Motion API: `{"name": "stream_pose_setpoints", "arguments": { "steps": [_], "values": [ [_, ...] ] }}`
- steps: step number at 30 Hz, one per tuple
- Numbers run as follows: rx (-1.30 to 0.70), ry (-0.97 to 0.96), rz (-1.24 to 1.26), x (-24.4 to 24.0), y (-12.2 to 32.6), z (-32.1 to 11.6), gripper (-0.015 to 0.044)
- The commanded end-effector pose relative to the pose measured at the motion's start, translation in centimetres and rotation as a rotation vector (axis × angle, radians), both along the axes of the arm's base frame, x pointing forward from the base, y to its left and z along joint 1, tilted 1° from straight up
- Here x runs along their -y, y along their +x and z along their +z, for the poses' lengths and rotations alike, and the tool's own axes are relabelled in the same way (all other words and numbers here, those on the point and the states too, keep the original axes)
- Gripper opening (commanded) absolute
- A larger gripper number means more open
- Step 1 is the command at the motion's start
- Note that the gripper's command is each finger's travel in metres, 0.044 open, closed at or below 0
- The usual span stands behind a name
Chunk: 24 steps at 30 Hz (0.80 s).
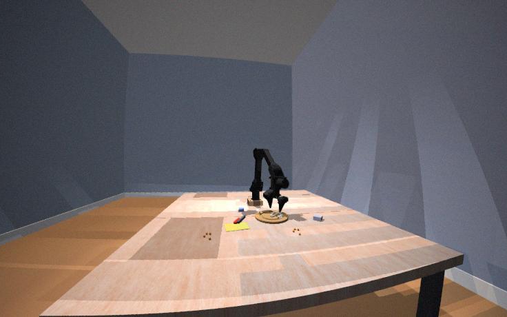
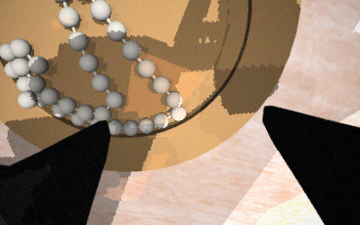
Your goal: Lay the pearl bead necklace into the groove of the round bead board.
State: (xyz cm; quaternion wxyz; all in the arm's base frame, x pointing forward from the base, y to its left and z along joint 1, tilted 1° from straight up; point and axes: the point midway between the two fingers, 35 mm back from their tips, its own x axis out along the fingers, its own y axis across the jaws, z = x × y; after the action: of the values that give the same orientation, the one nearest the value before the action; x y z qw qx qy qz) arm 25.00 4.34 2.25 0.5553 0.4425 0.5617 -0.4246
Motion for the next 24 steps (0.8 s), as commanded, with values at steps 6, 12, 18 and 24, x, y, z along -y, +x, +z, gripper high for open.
{"name": "stream_pose_setpoints", "arguments": {
  "steps": [6,12,18,24],
  "values": [
    [-0.001,-0.004,0.009,0.1,0.0,0.1,0.0414],
    [0.009,-0.007,0.384,0.8,0.8,2.8,0.0256],
    [0.009,-0.007,0.397,0.9,0.9,2.9,0.0120],
    [0.009,-0.007,0.397,0.8,0.9,1.4,0.0120]
  ]
}}
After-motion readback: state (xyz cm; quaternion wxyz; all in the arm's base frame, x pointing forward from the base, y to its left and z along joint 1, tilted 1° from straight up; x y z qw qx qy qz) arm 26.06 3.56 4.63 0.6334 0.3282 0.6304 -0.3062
